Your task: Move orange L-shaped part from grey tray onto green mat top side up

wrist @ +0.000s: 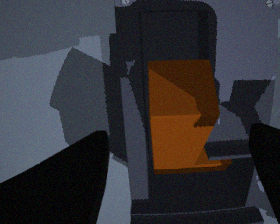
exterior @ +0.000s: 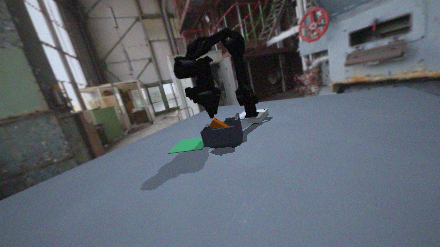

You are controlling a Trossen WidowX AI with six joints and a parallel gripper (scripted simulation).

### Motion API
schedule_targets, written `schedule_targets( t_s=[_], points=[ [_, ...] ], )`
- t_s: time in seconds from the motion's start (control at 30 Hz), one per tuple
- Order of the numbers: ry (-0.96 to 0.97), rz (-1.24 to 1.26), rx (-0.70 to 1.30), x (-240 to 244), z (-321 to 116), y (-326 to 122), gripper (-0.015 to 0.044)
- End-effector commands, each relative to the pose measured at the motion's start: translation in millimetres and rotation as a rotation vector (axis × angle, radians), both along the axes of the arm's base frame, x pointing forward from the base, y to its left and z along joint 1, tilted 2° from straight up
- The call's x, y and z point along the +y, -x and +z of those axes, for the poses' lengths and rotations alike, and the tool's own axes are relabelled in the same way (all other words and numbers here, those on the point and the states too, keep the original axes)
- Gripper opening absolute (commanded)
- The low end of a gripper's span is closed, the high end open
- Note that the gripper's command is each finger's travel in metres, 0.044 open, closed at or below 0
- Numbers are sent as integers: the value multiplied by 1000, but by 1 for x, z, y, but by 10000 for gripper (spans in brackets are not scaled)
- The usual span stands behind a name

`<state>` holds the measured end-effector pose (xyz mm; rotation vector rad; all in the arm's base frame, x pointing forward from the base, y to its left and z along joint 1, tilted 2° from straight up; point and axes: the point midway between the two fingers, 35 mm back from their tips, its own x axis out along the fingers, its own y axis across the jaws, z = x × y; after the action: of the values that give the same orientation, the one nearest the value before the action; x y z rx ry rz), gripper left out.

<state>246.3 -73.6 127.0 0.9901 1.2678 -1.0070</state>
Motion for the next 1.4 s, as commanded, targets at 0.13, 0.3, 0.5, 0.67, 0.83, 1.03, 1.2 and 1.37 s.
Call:
schedule_targets(
  t_s=[0.13,0.3,0.5,0.67,0.83,1.03,1.2,1.37],
  points=[
    [-4,-6,6,0,-15,1,280],
    [-4,-6,6,0,-23,0,280],
    [-4,-6,6,-1,-33,0,280],
    [-4,-6,6,-1,-41,1,280],
    [-1,-4,3,-1,-39,0,254],
    [-1,-4,3,-1,-39,0,135],
    [-1,-4,3,-1,-39,0,102],
    [-1,-4,3,-1,-39,0,30]
  ],
)
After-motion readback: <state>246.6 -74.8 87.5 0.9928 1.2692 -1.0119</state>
